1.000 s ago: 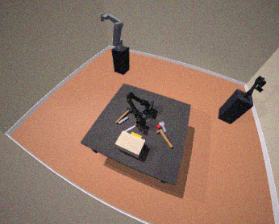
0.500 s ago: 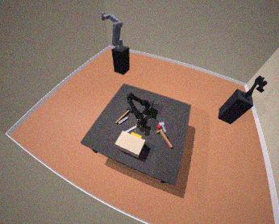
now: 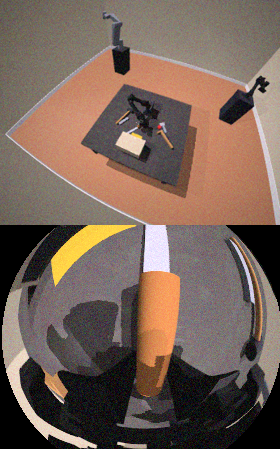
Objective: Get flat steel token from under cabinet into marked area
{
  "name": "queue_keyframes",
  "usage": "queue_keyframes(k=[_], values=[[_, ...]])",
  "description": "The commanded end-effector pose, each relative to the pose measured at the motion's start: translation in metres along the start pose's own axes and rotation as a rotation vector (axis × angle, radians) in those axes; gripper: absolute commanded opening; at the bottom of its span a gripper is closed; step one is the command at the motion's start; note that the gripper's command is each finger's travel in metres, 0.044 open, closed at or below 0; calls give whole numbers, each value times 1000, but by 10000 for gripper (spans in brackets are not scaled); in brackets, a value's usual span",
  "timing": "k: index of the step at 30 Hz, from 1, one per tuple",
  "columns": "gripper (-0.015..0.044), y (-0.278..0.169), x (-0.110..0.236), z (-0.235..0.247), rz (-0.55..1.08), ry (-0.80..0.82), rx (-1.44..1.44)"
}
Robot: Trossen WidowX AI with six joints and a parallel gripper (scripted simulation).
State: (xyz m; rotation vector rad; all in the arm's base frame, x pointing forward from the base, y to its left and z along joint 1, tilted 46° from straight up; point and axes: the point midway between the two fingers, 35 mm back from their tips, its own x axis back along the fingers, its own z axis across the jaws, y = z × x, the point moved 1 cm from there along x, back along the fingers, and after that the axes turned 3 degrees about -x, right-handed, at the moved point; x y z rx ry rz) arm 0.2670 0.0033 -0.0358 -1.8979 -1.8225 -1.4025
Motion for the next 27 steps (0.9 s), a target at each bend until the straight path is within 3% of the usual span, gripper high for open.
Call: queue_keyframes(k=[1, 27], values=[[0, -4, 1, 6, -3, 2, 3], [0, -22, 1, 25, -3, 3, 3]])
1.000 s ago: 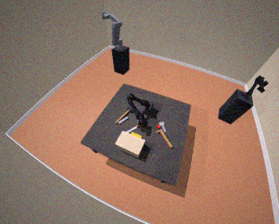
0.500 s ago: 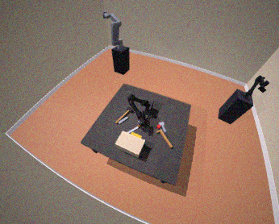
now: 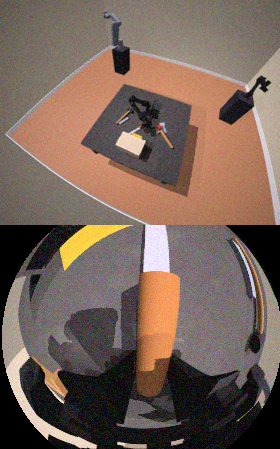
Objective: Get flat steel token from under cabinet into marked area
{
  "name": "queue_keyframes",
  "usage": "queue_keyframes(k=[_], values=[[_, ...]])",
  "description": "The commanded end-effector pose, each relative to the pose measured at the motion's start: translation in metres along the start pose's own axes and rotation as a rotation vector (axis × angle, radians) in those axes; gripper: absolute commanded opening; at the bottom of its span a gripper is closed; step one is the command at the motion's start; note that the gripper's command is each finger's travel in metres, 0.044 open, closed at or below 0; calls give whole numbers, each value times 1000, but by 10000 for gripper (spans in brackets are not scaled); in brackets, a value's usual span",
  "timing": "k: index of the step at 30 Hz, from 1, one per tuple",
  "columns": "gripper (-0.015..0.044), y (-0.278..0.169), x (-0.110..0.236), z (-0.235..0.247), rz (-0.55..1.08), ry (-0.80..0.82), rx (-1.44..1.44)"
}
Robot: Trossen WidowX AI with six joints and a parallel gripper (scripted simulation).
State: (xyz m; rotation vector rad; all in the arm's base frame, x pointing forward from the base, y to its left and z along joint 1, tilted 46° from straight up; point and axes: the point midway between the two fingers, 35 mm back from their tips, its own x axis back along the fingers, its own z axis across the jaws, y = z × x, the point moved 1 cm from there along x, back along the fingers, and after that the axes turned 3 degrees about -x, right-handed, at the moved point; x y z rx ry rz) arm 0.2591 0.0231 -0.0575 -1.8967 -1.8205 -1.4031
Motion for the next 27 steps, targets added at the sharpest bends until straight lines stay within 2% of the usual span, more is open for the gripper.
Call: queue_keyframes(k=[1, 27], values=[[0, 0, 1, 4, -4, 2, 3], [0, -22, 1, 24, -3, 3, 2]])
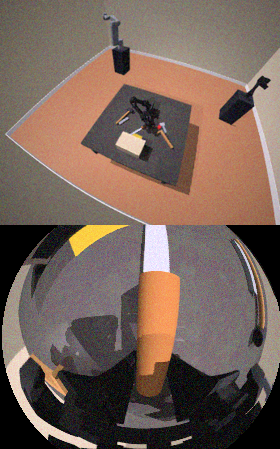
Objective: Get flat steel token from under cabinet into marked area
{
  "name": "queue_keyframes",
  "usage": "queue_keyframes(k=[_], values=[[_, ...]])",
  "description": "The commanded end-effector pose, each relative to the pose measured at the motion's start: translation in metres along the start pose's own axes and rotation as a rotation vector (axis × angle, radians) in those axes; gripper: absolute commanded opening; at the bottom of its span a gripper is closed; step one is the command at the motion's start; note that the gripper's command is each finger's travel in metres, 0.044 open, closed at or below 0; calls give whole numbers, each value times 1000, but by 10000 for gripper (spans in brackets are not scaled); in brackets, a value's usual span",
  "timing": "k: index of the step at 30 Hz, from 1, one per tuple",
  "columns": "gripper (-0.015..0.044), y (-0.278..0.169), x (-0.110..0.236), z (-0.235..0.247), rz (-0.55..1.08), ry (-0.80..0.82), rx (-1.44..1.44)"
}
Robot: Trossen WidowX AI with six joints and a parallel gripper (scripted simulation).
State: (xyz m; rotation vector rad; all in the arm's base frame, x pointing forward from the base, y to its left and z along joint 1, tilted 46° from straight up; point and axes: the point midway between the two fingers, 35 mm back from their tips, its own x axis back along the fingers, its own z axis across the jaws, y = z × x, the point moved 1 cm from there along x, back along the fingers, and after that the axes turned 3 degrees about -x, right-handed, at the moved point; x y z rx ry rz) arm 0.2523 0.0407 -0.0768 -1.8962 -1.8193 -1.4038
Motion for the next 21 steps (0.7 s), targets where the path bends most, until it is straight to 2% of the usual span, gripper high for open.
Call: queue_keyframes(k=[1, 21], values=[[0, -3, 1, 6, -4, 2, 2], [0, -20, 1, 21, -3, 4, 2]])
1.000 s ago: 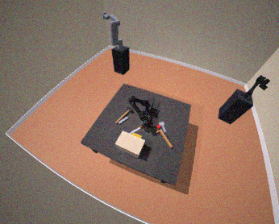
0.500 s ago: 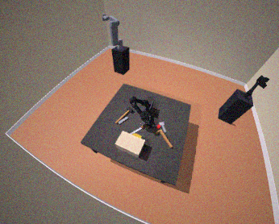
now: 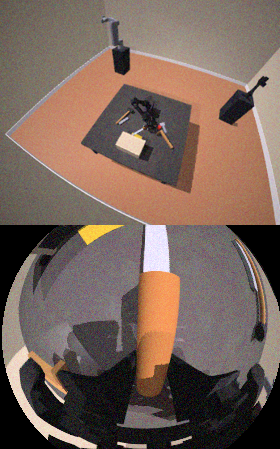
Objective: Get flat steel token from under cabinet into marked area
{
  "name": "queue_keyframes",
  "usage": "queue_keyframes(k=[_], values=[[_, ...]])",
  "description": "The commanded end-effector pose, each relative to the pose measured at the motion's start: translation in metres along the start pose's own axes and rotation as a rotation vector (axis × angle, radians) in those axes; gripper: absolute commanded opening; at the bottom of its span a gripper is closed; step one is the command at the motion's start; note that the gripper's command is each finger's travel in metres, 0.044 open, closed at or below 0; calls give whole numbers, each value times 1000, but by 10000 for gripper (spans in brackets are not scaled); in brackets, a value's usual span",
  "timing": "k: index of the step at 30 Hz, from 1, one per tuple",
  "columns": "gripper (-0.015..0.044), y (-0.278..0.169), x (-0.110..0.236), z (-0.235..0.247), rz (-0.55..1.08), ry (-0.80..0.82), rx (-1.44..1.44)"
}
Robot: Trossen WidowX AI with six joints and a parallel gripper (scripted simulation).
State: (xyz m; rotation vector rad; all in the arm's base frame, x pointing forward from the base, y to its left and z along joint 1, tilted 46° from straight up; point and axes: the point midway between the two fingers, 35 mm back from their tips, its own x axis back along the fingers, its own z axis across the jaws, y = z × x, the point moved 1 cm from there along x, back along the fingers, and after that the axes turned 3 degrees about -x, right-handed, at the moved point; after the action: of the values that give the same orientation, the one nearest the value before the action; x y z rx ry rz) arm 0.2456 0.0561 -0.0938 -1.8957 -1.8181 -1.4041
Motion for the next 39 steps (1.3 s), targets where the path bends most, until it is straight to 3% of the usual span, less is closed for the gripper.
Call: queue_keyframes(k=[1, 39], values=[[0, -3, 1, 6, -4, 3, 2], [0, -34, 1, 36, -2, 5, 1]])
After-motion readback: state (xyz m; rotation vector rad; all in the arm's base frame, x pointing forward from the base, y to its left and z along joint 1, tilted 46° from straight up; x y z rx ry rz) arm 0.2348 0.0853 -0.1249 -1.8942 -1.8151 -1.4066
